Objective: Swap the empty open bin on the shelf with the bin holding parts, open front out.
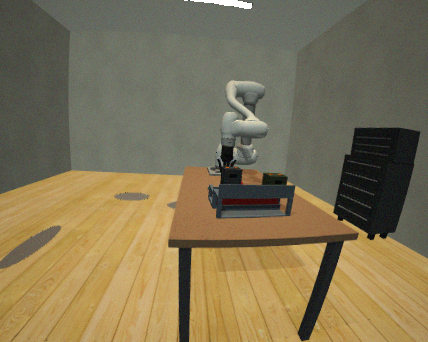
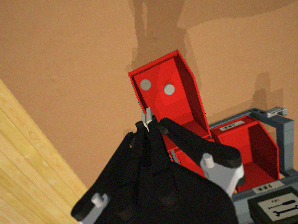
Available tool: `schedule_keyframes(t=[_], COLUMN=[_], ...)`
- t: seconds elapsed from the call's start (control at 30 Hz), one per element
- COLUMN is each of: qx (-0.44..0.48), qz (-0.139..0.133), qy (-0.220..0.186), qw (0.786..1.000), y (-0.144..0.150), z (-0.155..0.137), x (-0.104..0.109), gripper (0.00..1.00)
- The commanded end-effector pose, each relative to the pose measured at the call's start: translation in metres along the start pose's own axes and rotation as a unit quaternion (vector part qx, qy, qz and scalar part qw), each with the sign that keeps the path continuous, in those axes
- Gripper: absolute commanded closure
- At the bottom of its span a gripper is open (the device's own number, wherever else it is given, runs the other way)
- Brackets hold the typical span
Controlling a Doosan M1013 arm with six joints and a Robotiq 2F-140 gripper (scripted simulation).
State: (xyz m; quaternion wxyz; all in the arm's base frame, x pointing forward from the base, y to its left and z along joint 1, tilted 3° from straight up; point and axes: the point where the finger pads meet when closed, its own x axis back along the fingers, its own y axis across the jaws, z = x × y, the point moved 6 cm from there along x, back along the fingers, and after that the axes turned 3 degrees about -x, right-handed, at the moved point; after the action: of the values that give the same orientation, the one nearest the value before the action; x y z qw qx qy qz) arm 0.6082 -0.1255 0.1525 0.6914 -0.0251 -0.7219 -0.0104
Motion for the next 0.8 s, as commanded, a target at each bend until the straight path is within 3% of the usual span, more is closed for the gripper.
schedule_keyframes(t=[0.0, 0.77], qx=[-0.002, -0.002], qz=[-0.002, -0.002], qy=[0.000, 0.000], qw=[1.000, 1.000], y=[-0.0011, -0.0010], z=[0.0012, 0.0033], x=[-0.0024, -0.0056], gripper=[0.90, 0.90])
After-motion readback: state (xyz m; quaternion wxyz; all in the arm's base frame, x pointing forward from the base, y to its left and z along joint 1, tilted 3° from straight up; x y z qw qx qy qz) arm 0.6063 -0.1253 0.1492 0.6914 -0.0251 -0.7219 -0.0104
